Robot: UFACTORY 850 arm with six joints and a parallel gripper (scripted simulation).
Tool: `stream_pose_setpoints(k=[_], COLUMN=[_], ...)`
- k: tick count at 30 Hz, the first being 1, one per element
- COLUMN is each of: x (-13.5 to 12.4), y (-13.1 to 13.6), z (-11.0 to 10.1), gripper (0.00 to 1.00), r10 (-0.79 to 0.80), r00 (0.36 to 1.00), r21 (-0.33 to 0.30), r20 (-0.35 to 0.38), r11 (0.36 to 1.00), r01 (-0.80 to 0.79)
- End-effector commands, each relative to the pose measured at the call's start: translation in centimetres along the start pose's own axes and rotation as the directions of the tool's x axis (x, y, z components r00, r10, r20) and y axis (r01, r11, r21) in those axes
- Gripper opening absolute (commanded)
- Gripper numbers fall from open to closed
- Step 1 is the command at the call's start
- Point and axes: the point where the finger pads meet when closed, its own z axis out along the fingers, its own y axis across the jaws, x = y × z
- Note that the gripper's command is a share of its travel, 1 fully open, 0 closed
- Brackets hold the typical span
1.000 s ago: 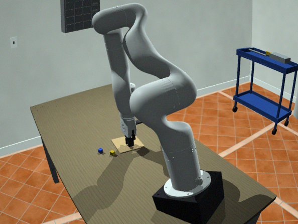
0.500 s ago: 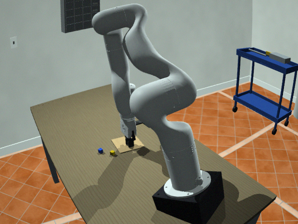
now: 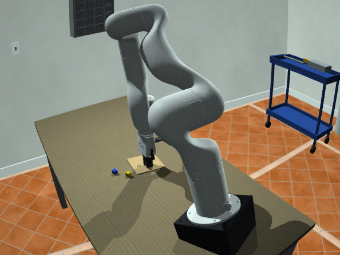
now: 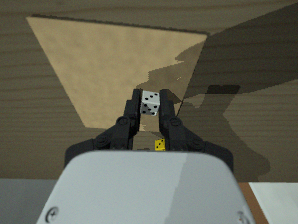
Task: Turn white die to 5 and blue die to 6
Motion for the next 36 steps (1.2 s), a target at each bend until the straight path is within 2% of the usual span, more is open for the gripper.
stream_pose_setpoints(k=[1, 20, 21, 26, 27, 32, 33, 36], x=[0.0, 0.0, 0.0, 0.0, 0.0, 0.0, 0.0, 0.0], y=[-0.07, -0.07, -0.07, -0.07, -0.07, -0.07, -0.07, -0.07], z=[-0.04, -0.04, -0.04, -0.04, -0.04, -0.04, -0.04, -0.04], gripper=[0.15, 0.15, 0.19, 0.23, 0.28, 0.32, 0.36, 0.36], r10=[0.0, 0.0, 0.0, 0.0, 0.0, 0.0, 0.0, 0.0], r00=[1.0, 1.0, 1.0, 1.0, 1.0, 1.0, 1.0, 1.0], r21=[0.001, 0.001, 0.001, 0.001, 0.001, 0.001, 0.001, 0.001], r20=[0.0, 0.0, 0.0, 0.0, 0.0, 0.0, 0.0, 0.0], r11=[1.0, 1.0, 1.0, 1.0, 1.0, 1.0, 1.0, 1.0], r01=[0.0, 0.0, 0.0, 0.0, 0.0, 0.0, 0.0, 0.0])
